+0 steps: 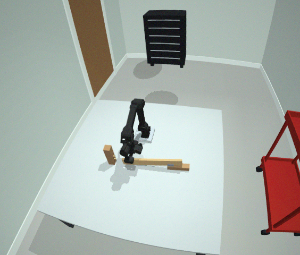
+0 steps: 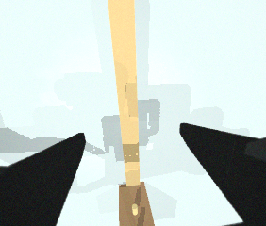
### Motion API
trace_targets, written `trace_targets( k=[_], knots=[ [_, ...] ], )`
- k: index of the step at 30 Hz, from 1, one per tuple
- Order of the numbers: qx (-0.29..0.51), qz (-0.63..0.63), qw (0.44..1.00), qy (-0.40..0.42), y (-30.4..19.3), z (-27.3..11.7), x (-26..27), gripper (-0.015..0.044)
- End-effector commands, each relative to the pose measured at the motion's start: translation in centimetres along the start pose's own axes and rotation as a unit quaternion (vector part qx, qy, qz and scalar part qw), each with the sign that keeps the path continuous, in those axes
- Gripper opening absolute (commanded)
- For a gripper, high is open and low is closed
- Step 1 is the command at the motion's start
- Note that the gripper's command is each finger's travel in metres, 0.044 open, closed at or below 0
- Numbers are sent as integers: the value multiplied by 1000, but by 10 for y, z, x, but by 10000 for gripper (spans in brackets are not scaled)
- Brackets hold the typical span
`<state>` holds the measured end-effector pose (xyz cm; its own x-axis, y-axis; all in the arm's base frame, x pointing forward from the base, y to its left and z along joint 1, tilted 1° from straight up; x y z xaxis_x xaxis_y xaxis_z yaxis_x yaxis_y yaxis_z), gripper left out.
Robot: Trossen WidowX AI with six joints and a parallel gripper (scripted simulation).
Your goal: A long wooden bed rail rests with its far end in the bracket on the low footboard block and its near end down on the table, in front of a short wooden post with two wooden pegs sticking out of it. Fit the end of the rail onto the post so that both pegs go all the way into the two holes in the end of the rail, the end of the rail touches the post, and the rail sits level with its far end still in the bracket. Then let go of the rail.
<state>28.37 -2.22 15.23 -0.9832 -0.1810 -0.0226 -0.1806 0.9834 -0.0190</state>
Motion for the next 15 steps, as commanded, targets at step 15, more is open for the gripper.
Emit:
trace_targets(
  k=[15],
  knots=[
    [-3, -3, 1000, 4, 1, 32, 0, 440]
  ],
)
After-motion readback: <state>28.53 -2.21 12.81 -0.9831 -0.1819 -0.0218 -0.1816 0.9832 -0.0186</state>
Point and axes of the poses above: the point midway between the two fingers, 35 mm back from their tips, its own z axis out along the fingers, its own x axis across the jaws, y = z × x, the point moved 6 cm from there along -z, back along the fingers, and after that the axes turned 8 degrees about -z, right-handed, at the moved point
